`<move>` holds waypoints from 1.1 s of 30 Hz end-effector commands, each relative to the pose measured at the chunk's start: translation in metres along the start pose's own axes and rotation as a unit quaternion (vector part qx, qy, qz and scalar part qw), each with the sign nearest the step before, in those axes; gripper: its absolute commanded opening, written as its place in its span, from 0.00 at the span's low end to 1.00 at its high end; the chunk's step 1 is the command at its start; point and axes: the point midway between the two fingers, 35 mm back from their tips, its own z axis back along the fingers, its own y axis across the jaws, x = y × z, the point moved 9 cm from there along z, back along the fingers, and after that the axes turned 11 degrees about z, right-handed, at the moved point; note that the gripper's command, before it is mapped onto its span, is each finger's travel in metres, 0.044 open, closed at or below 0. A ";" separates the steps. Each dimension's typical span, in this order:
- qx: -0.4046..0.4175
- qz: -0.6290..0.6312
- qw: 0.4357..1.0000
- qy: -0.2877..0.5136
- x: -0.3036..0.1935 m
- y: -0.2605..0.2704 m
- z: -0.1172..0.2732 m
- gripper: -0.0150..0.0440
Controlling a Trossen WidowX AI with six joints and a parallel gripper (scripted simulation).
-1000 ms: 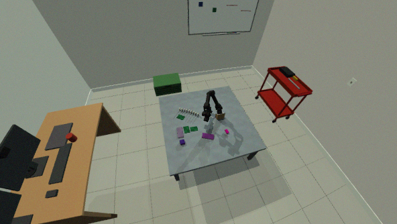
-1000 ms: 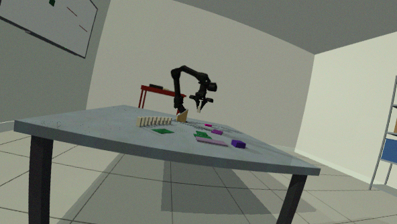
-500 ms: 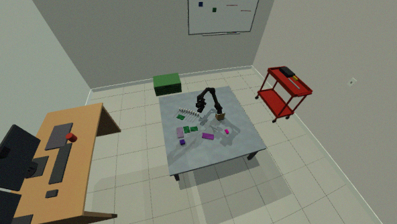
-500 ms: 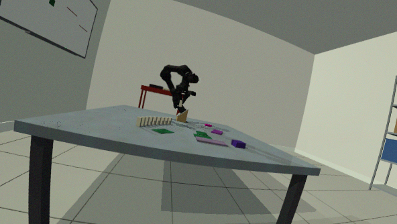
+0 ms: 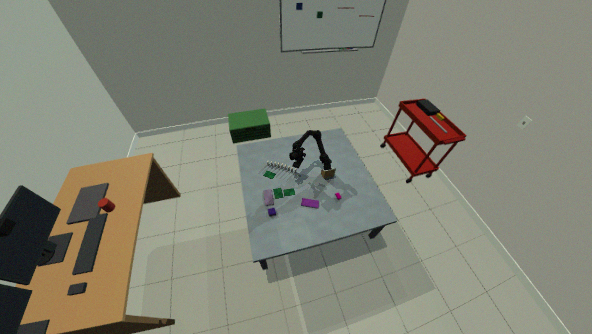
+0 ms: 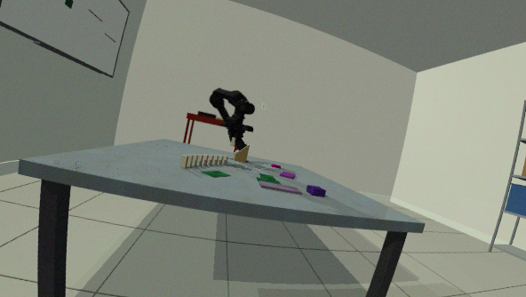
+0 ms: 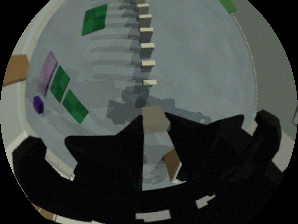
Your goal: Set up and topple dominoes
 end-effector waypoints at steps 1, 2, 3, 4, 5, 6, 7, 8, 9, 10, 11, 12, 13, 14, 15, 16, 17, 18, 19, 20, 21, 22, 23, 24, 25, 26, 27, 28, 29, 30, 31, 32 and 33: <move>-0.002 0.003 1.000 0.000 0.000 0.000 -0.017 0.44; -0.002 0.003 1.000 0.000 0.001 0.001 -0.022 0.44; -0.002 0.003 1.000 0.000 0.001 0.001 -0.027 0.44; -0.001 0.003 1.000 0.000 0.001 0.001 -0.032 0.44; -0.001 0.003 1.000 0.000 0.001 0.000 -0.037 0.44; -0.002 0.003 1.000 0.000 0.001 0.000 -0.042 0.44; -0.002 0.003 1.000 0.000 0.001 0.000 -0.047 0.44; -0.002 0.003 1.000 0.000 0.001 0.000 -0.052 0.44; -0.002 0.003 1.000 -0.001 0.001 -0.001 -0.057 0.44; -0.002 0.003 1.000 -0.001 0.000 -0.001 -0.061 0.44; -0.003 0.003 1.000 -0.001 0.000 -0.001 -0.066 0.44; -0.003 0.003 1.000 -0.001 0.000 -0.002 -0.071 0.44; -0.004 0.003 1.000 -0.001 -0.001 -0.003 -0.076 0.44; -0.005 0.003 1.000 -0.002 -0.001 -0.003 -0.080 0.44; -0.005 0.002 1.000 -0.002 -0.002 -0.004 -0.085 0.44; -0.006 0.002 1.000 -0.002 -0.003 -0.005 -0.090 0.44; -0.007 0.002 1.000 -0.002 -0.003 -0.006 -0.094 0.44; -0.008 0.002 1.000 -0.003 -0.004 -0.006 -0.098 0.44; -0.008 0.002 1.000 -0.003 -0.004 -0.007 -0.100 0.44; -0.008 0.002 1.000 -0.003 -0.005 -0.007 -0.101 0.44; -0.008 0.002 1.000 -0.003 -0.005 -0.007 -0.101 0.44; -0.008 0.002 1.000 -0.003 -0.005 -0.007 -0.101 0.44; -0.008 0.002 1.000 -0.003 -0.005 -0.007 -0.101 0.44; -0.008 0.002 1.000 -0.003 -0.005 -0.007 -0.101 0.44; -0.008 0.002 1.000 -0.003 -0.005 -0.007 -0.101 0.44; -0.008 0.002 1.000 -0.003 -0.005 -0.007 -0.101 0.44; -0.008 0.002 1.000 -0.003 -0.005 -0.007 -0.101 0.44; -0.008 0.002 1.000 -0.003 -0.005 -0.007 -0.101 0.44; -0.008 0.002 1.000 -0.003 -0.005 -0.007 -0.101 0.44; -0.008 0.002 1.000 -0.003 -0.005 -0.007 -0.101 0.44; -0.008 0.002 1.000 -0.003 -0.005 -0.007 -0.101 0.48; -0.008 0.002 1.000 -0.003 -0.005 -0.007 -0.101 0.52; -0.008 0.002 1.000 -0.003 -0.005 -0.007 -0.101 0.57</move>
